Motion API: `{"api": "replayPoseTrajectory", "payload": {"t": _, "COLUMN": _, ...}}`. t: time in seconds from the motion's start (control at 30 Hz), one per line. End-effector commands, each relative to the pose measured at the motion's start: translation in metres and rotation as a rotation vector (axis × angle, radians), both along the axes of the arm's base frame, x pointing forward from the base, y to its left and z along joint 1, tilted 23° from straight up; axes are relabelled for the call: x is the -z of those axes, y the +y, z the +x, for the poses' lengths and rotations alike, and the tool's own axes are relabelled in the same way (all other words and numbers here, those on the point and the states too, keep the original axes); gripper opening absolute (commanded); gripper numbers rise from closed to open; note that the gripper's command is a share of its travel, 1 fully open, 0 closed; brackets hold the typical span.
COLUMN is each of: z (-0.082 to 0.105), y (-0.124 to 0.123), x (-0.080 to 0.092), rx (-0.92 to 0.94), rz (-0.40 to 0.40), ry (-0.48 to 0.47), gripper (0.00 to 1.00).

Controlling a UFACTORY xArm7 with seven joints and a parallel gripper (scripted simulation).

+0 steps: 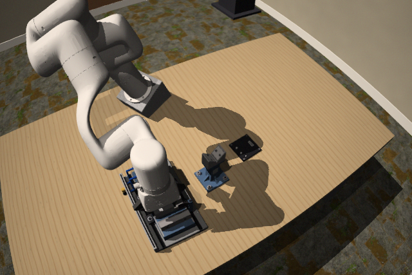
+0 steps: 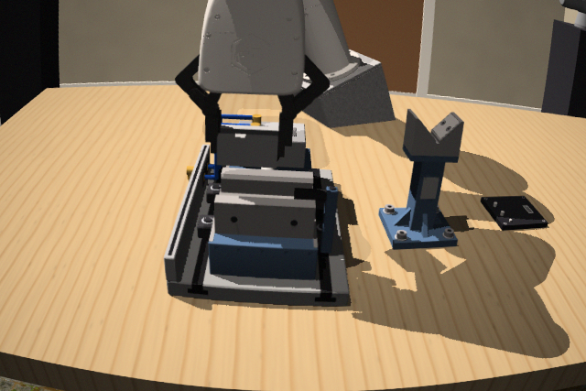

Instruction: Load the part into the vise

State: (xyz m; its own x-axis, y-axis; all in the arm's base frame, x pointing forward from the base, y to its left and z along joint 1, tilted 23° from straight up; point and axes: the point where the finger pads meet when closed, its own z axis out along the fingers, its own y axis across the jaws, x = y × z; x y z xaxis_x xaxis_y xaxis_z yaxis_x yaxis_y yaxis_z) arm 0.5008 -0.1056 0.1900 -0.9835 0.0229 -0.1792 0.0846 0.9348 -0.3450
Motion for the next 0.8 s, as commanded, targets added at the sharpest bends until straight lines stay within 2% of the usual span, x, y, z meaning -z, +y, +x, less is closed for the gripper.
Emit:
{"api": "replayPoseTrajectory", "payload": {"t": 0.0, "z": 0.0013, "y": 0.0008, "x": -0.0020, "rx": -0.002, "rz": -0.001, "ry": -0.004, "gripper": 0.00}}
{"api": "replayPoseTrajectory", "payload": {"t": 0.77, "z": 0.0024, "y": -0.0014, "x": 0.0037, "rx": -0.002, "rz": -0.001, "ry": -0.004, "gripper": 0.00}}
